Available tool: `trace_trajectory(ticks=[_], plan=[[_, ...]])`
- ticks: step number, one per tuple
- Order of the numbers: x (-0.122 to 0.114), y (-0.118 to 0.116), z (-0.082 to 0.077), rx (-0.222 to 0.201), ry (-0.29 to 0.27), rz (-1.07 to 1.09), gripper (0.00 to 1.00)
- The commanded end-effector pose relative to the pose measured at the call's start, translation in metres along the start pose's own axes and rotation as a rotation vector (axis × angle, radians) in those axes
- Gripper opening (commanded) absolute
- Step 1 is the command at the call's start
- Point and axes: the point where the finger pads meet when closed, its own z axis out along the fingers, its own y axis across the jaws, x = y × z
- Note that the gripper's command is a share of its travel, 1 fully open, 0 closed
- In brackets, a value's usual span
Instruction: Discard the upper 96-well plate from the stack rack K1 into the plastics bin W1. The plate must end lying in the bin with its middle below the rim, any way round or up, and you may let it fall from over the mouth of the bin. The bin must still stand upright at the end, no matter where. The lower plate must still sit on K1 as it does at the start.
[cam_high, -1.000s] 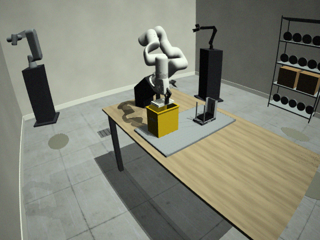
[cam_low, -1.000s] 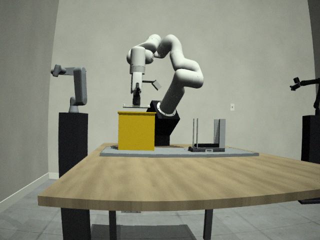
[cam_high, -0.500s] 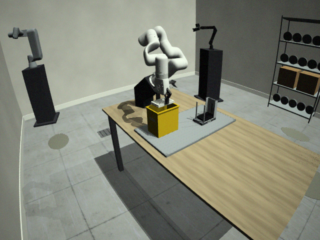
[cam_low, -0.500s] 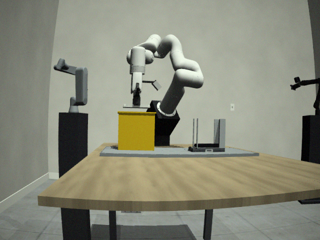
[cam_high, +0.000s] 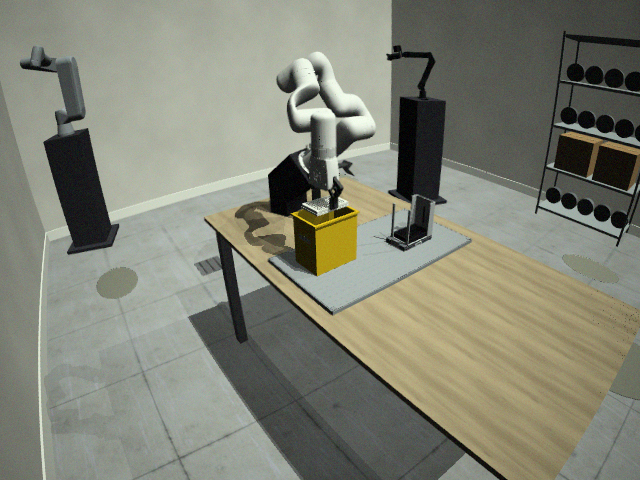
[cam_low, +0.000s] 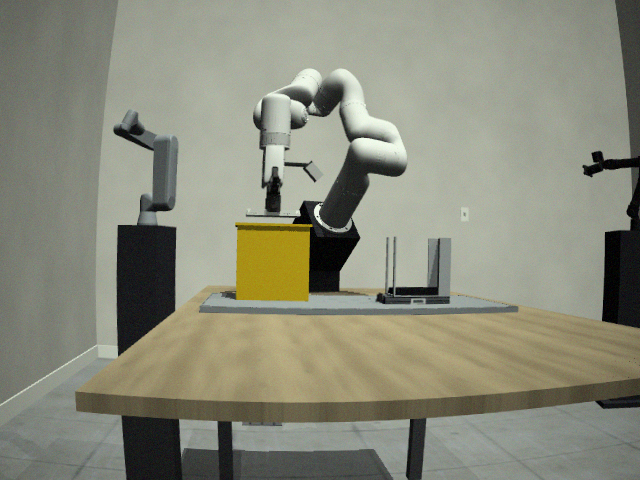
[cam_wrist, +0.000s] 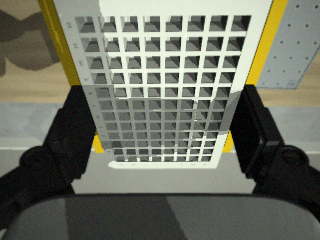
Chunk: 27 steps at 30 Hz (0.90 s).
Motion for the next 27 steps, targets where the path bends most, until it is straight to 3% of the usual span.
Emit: trace_trajectory(ticks=[1, 27], plan=[[-0.0011, 0.0005, -0.0003, -0.002, -0.003, 0.000, 0.00], [-0.0011, 0.0005, 0.0037, -0.002, -0.003, 0.000, 0.00]])
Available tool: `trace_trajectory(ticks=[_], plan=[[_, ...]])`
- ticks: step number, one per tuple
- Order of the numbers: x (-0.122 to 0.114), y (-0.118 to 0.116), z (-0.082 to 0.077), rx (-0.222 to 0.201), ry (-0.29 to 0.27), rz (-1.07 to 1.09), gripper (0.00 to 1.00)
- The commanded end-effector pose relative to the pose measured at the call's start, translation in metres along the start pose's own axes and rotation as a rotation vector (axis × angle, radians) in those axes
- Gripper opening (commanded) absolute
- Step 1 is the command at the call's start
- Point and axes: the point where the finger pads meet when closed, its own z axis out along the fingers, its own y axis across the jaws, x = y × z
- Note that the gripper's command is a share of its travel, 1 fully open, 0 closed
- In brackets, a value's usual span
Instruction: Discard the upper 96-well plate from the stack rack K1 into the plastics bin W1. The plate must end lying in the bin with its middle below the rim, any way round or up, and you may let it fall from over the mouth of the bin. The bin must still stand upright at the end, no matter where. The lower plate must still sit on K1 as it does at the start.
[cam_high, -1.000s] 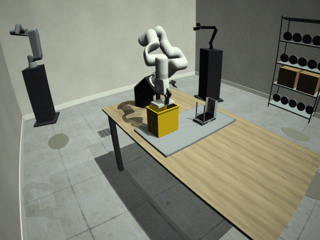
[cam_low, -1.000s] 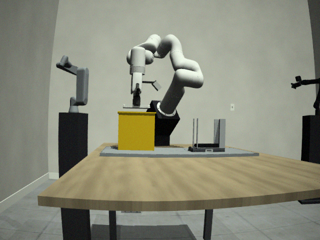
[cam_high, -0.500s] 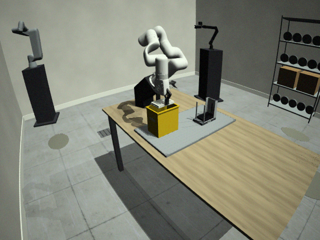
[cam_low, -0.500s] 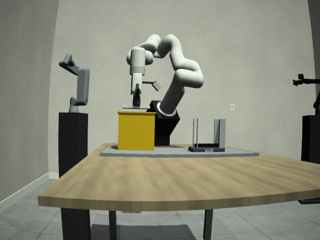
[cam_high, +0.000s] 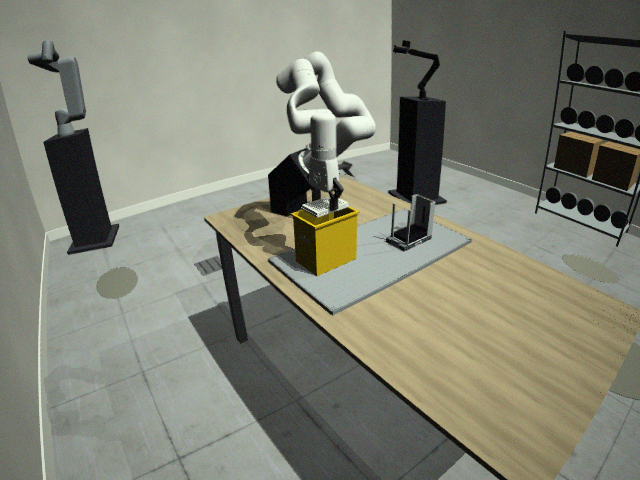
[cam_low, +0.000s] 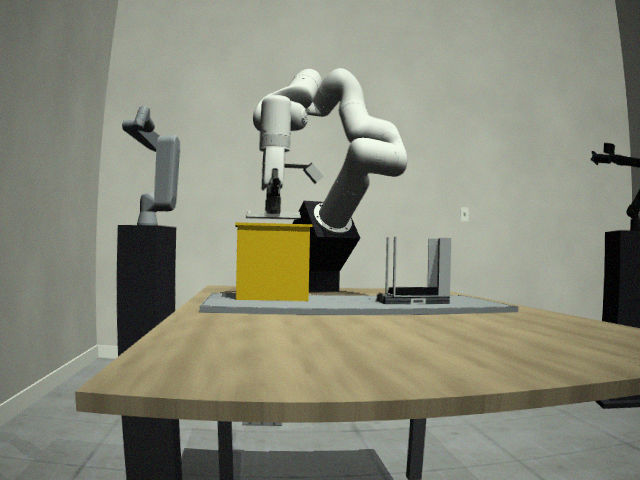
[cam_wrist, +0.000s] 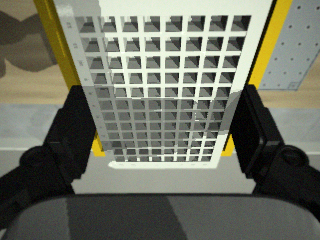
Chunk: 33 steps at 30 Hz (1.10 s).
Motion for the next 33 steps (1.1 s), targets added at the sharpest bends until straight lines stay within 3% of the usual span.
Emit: trace_trajectory(ticks=[1, 27, 28, 33], plan=[[-0.0011, 0.0005, -0.0002, -0.002, -0.003, 0.000, 0.00], [-0.0011, 0.0005, 0.0032, -0.002, -0.003, 0.000, 0.00], [-0.0011, 0.0005, 0.0038, -0.001, -0.003, 0.000, 1.00], [-0.0011, 0.0005, 0.0039, -0.001, -0.003, 0.000, 1.00]])
